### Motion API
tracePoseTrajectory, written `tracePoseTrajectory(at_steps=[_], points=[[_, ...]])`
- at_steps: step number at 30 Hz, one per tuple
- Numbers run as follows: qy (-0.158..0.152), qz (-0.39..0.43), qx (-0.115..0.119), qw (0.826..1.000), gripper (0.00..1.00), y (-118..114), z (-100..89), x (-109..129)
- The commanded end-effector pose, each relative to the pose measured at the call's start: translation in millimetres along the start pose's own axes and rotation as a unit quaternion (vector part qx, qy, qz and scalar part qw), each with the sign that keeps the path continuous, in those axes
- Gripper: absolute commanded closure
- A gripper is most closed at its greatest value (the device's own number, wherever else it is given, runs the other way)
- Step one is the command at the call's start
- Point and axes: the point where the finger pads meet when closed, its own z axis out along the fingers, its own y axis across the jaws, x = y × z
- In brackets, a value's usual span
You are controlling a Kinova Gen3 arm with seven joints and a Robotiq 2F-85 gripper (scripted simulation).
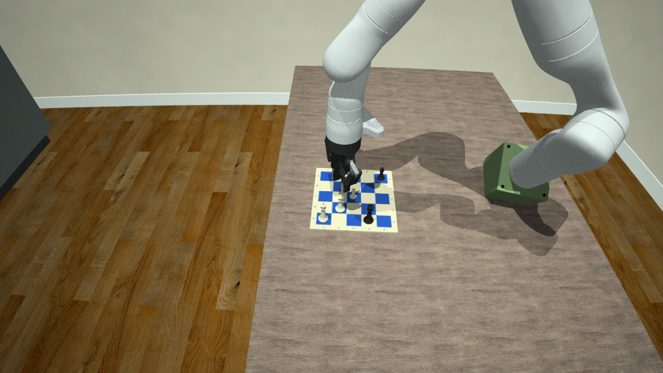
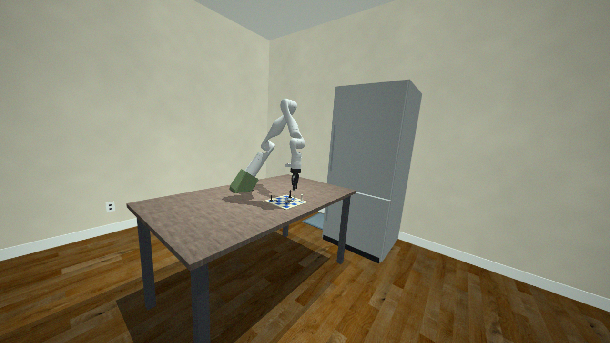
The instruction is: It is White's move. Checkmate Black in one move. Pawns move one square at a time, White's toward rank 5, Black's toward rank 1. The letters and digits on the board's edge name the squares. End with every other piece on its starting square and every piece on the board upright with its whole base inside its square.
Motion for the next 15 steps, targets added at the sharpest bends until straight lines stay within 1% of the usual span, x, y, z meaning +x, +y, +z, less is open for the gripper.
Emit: tracePoseTrajectory(at_steps=[1, 7, 15], points=[[0.002, -0.001, -0.003, 1.0, 0.59, 2, 6.2, 0], [0.002, -0.001, -0.003, 1.0, 0.59, 2, 15.0, 1], [0.002, -0.001, -0.003, 1.0, 0.59, 2, 21.6, 1]])
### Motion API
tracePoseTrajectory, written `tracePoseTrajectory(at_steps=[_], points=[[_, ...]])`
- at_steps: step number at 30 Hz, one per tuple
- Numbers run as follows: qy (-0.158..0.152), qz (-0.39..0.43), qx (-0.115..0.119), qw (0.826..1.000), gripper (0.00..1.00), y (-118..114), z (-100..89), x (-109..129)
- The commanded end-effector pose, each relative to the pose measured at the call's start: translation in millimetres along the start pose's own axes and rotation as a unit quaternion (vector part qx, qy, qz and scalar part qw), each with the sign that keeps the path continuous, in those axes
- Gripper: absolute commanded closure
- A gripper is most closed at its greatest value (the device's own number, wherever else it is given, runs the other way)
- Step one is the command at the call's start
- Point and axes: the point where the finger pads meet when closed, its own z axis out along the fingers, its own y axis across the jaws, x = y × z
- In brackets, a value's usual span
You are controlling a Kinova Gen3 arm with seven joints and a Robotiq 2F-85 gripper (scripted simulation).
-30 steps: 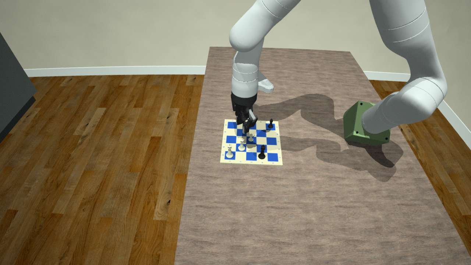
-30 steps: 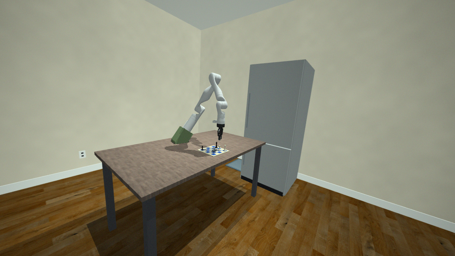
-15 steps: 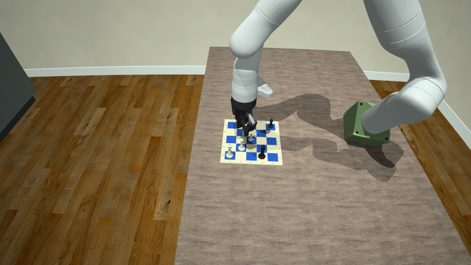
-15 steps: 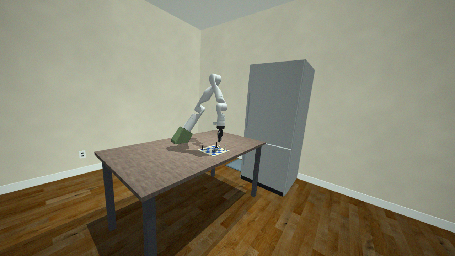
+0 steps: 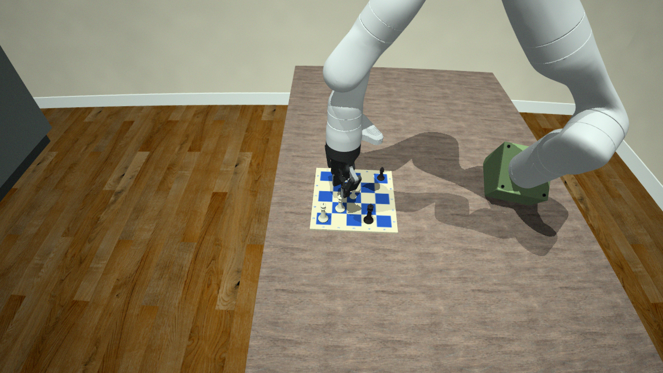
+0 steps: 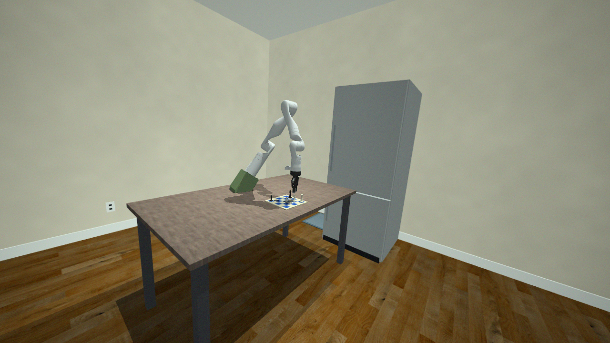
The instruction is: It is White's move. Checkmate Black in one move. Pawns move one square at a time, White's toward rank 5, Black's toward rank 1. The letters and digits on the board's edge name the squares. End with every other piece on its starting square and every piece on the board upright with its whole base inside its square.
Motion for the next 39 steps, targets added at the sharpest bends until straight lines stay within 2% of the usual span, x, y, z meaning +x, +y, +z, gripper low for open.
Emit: tracePoseTrajectory(at_steps=[1, 39], points=[[0.001, 0.0, -0.002, 1.0, 0.59, 1.2, 3.6, 0.3], [0.001, 0.0, -0.002, 1.0, 0.59, 1.2, 7.5, 0.3]])
